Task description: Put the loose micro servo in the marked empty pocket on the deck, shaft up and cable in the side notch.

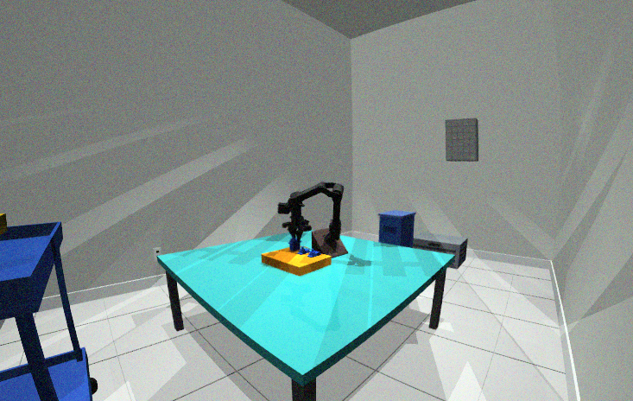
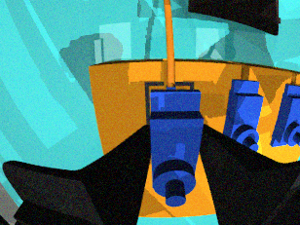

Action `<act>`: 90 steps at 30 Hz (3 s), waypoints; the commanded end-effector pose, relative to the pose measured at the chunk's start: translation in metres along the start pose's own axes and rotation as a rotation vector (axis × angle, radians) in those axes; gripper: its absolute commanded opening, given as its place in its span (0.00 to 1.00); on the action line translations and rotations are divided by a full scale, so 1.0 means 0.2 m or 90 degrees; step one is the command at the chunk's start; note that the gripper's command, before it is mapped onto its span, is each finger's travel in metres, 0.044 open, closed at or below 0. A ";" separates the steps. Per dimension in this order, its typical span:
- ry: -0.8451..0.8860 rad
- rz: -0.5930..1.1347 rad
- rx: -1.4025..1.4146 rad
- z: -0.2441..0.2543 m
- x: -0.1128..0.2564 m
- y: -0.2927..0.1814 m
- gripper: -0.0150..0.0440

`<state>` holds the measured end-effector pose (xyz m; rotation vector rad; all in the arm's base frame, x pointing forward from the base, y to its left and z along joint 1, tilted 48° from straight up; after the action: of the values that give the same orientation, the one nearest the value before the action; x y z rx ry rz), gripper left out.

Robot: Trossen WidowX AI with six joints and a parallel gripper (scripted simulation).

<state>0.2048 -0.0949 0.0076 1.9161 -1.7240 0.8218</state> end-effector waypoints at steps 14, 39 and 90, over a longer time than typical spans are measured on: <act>0.000 0.005 -0.002 0.00 -0.08 0.00 0.25; 0.000 0.005 -0.001 0.00 -0.20 -0.01 0.25; -0.001 0.007 -0.008 -0.01 0.30 -0.54 1.00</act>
<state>0.3109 -0.1184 0.0532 1.9113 -1.7285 0.8379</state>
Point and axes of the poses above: the point midway between the two fingers, 35 mm back from their tips, its own x axis back along the fingers, its own z axis across the jaws, y = z × x, the point moved 4 cm from there along x, back along the fingers, and after that the axes turned 1 degree about -x, right-handed, at the moved point
